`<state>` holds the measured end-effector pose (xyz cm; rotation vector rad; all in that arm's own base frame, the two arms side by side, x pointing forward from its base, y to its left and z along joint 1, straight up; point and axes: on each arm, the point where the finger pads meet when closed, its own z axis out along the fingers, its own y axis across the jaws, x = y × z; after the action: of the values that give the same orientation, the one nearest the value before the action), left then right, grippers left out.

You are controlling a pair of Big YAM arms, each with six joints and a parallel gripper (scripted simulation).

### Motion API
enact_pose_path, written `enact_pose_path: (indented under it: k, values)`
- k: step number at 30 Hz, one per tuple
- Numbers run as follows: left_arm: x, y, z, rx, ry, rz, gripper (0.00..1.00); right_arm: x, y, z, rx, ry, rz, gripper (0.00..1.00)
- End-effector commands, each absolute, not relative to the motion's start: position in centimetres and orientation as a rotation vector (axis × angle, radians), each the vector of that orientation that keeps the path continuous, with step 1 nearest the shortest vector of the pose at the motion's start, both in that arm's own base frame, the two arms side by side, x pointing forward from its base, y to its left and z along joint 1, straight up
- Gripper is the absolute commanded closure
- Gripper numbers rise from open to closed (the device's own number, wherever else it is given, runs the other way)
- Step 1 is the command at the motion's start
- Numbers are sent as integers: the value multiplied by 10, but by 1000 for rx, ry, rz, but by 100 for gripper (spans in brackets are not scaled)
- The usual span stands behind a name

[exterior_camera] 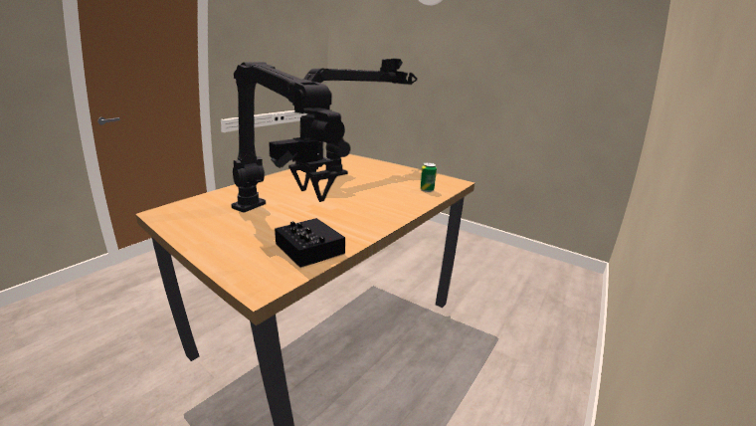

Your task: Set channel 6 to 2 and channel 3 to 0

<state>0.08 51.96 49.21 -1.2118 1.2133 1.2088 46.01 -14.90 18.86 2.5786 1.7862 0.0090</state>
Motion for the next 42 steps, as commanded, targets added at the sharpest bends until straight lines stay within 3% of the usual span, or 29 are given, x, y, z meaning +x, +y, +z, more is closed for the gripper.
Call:
enact_pose_path:
  k: [1, 42]
  values:
    - [-2, 517, 504, -1189, 1178, 1223, 0, 475, -147, 224, 2543, 1759, 56, 0]
    - [-2, 517, 504, -1189, 1178, 1223, 0, 472, -146, 223, 2546, 1762, 51, 0]
